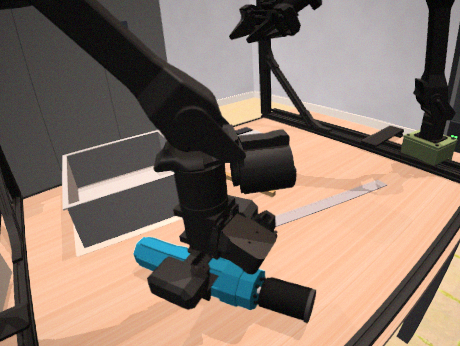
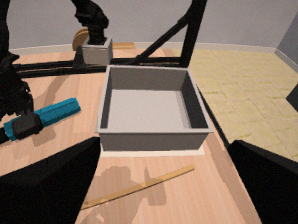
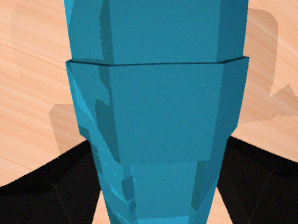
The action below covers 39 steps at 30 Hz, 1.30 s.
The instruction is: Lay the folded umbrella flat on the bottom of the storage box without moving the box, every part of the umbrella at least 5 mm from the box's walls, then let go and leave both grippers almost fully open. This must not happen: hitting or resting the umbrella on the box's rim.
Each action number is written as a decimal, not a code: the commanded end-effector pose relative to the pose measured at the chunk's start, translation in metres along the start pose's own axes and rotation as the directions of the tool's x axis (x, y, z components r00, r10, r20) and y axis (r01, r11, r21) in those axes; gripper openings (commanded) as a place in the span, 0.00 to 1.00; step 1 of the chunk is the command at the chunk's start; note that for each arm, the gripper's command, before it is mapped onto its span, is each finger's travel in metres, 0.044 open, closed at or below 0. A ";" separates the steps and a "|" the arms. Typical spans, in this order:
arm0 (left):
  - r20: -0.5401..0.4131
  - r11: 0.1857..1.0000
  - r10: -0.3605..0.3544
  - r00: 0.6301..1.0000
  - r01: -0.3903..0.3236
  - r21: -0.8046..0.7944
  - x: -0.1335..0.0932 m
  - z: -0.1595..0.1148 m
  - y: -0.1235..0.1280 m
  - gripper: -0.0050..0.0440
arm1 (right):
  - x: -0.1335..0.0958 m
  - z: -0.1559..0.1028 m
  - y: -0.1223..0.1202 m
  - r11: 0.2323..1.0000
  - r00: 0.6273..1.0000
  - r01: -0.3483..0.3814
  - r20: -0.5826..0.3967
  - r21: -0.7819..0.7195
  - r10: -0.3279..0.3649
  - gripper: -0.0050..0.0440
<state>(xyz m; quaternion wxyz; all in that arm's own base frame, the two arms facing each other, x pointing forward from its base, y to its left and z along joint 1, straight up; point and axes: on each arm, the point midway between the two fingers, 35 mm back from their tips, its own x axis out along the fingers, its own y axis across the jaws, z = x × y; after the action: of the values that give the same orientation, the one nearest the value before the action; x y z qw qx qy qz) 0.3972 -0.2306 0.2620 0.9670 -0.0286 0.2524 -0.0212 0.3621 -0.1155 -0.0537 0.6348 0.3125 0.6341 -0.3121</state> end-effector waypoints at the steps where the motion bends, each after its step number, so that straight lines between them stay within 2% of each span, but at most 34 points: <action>1: -0.002 1.000 0.000 1.000 0.000 0.006 0.000 -0.001 0.000 0.92 | 0.000 0.000 0.000 1.000 1.000 0.001 -0.001 0.000 -0.001 0.49; 3: -0.002 1.000 0.000 1.000 0.000 0.006 0.000 -0.001 0.000 0.92 | -0.011 0.002 0.001 1.000 1.000 0.001 -0.001 0.000 -0.001 0.39; 9: -0.002 1.000 0.000 1.000 0.000 0.006 0.000 -0.001 0.000 0.92 | -0.063 0.006 0.004 1.000 1.000 0.001 -0.001 0.000 -0.001 0.10; 13: -0.002 1.000 0.000 1.000 0.000 0.006 0.000 -0.001 0.000 0.92 | -0.098 0.005 0.004 1.000 1.000 0.001 -0.001 0.000 -0.001 0.10; 15: -0.002 1.000 0.000 1.000 0.000 0.006 0.000 -0.001 0.000 0.92 | -0.098 0.005 0.004 1.000 1.000 0.001 -0.001 0.000 -0.001 0.10; 20: -0.002 1.000 0.000 1.000 0.000 0.006 0.000 -0.001 0.000 0.92 | -0.137 0.000 0.000 1.000 1.000 0.001 -0.001 0.000 -0.001 0.10; 32: -0.002 1.000 0.000 1.000 0.000 0.006 0.000 -0.001 0.000 0.92 | -0.139 0.000 0.000 1.000 1.000 0.001 -0.001 -0.003 -0.001 0.10; 39: -0.002 1.000 0.000 1.000 0.000 0.006 0.000 -0.001 0.000 0.92 | -0.139 0.000 0.000 0.989 1.000 0.002 0.000 -0.147 -0.002 0.10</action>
<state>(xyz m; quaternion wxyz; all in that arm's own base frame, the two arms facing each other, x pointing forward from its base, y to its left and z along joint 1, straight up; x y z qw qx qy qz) 0.3968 -0.2311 0.2618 0.9669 -0.0283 0.2528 -0.0221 0.3613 -0.1147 0.0805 0.6436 0.2841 0.6512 -0.2845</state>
